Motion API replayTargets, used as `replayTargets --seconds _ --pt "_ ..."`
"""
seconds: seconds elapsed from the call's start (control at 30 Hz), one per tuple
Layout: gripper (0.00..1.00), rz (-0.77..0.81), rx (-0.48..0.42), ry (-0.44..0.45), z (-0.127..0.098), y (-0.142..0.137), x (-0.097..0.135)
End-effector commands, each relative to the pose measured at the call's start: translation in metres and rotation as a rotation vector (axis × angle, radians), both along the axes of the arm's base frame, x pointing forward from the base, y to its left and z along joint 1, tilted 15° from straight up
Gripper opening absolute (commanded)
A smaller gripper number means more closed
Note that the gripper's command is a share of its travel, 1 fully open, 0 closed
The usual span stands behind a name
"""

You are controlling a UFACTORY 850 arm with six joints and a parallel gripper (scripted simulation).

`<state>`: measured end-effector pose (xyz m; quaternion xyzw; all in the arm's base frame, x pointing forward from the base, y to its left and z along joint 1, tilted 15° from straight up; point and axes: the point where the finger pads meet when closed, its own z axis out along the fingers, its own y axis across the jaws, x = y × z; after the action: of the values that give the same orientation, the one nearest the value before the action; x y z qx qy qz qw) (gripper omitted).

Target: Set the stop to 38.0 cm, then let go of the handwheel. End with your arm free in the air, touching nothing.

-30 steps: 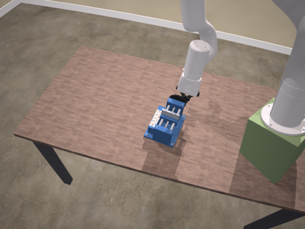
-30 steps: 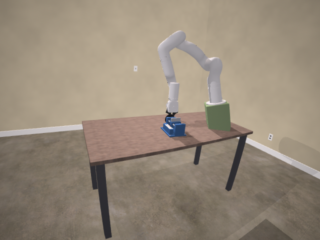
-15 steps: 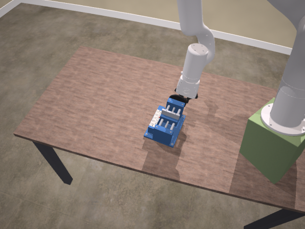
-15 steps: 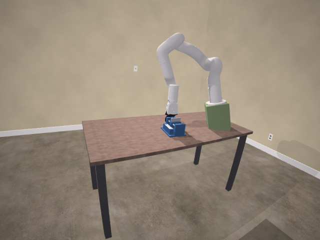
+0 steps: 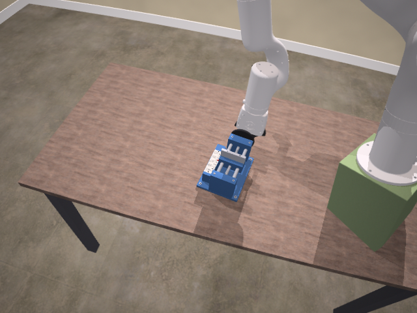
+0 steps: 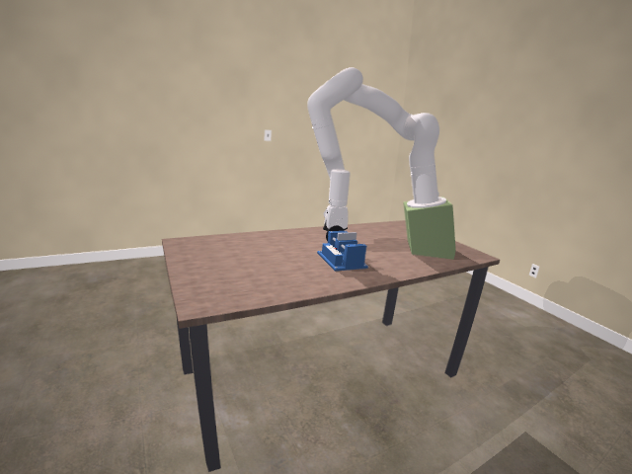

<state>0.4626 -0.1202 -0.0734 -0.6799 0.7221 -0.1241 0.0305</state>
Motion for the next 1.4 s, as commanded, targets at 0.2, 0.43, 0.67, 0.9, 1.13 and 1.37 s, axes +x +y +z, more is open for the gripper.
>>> replayTargets --seconds 0.2,0.43,0.67,0.9,1.13,1.37 --pt "0.06 0.000 -0.001 -0.002 0.001 -0.001 0.018" --pt "0.06 0.000 -0.001 -0.002 0.008 -0.001 0.029" --pt "0.06 0.000 -0.001 -0.002 0.016 -0.001 0.036" --pt "0.06 0.000 -0.001 -0.002 0.024 0.000 0.039" --pt "0.06 0.000 -0.001 -0.002 0.036 0.001 0.040" --pt "0.06 0.000 -0.001 -0.002 0.046 0.003 0.038"
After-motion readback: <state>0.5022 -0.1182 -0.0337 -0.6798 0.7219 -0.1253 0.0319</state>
